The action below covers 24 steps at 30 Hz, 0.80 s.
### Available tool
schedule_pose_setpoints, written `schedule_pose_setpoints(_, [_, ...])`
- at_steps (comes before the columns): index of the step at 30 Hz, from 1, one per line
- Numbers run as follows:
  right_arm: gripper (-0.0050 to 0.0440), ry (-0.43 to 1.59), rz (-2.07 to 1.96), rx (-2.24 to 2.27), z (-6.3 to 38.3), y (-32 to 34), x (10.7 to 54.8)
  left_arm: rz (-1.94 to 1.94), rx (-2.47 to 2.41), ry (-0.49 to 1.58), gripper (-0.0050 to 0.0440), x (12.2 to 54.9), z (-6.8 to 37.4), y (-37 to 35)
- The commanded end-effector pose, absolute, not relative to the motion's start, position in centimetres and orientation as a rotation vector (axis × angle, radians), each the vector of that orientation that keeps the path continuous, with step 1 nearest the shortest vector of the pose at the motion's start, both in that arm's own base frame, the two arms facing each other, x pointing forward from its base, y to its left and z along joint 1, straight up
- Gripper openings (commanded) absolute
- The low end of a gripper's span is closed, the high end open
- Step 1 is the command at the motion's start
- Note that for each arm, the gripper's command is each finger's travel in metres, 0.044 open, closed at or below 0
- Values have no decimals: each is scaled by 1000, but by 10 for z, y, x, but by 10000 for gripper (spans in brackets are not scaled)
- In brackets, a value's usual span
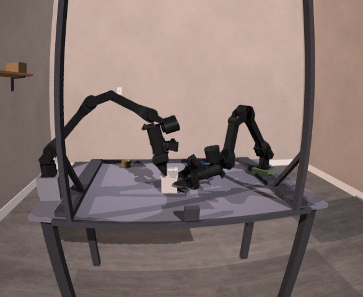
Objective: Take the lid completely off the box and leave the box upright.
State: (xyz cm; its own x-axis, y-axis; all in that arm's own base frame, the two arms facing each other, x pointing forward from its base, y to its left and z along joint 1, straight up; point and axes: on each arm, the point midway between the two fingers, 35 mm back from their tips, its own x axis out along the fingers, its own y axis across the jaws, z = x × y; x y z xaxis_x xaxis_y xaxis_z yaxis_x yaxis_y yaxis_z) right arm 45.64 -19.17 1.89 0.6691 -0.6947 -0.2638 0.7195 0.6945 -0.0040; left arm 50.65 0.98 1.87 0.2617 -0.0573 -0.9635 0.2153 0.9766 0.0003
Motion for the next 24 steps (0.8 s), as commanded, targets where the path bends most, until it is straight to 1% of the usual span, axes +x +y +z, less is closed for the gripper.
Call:
schedule_pose_setpoints(1, [440,229,-794,105,27,-198,466,-179,145,1287,402,509,17,9])
schedule_pose_setpoints(8, [440,229,-794,105,25,-203,471,-179,145,1287,402,509,17,9])
schedule_pose_setpoints(11, [440,228,-794,105,25,-206,474,-180,146,1262,402,513,28,10])
schedule_pose_setpoints(20, [440,228,-794,106,21,-214,482,-180,146,1262,402,513,28,10])
schedule_pose_setpoints(24, [440,210,-790,108,30,-213,484,-180,146,1262,402,513,28,10])
